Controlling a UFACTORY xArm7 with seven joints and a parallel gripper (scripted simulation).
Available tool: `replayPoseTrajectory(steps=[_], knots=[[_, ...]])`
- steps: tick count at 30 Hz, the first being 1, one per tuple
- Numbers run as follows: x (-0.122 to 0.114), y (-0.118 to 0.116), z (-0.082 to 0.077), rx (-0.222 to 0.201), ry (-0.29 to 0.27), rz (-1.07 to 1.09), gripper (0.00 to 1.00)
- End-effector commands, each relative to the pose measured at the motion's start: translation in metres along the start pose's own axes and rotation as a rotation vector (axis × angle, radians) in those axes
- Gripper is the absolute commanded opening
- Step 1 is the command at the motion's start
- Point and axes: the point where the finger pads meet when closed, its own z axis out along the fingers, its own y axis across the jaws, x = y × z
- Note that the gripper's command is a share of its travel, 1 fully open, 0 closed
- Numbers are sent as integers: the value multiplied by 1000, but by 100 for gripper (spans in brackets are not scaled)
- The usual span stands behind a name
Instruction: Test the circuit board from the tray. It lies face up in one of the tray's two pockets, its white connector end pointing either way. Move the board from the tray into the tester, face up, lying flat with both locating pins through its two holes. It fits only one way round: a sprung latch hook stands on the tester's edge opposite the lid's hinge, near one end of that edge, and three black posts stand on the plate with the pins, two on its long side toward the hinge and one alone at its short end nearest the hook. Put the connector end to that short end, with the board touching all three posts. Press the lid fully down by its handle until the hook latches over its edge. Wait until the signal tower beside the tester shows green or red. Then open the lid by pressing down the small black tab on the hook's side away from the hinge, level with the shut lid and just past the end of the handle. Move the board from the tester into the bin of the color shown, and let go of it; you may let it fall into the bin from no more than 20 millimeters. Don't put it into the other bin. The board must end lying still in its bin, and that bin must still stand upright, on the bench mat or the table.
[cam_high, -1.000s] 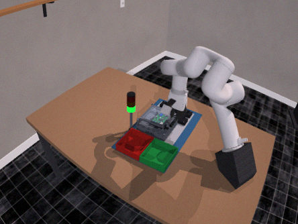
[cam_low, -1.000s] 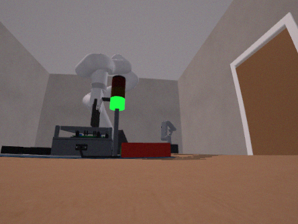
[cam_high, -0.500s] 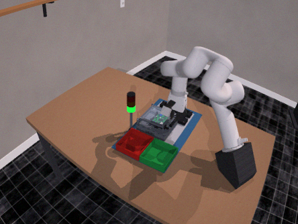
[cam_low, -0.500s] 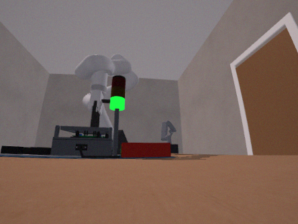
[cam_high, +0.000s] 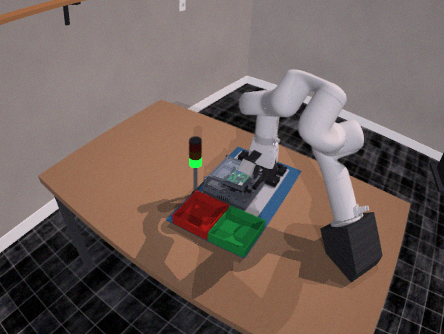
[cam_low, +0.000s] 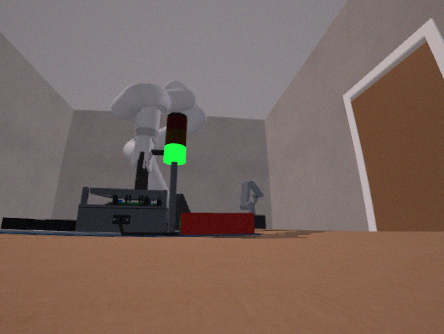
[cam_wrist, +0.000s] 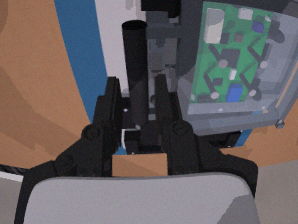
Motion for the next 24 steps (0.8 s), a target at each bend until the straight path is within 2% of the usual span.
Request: replayPoseTrajectory(steps=[1, 7, 18, 24], knots=[[0, 1, 0, -2, 1, 0, 27], [0, 1, 3, -2, 1, 0, 27], [0, 1, 24, -2, 1, 0, 27], [0, 1, 26, -2, 1, 0, 27]])
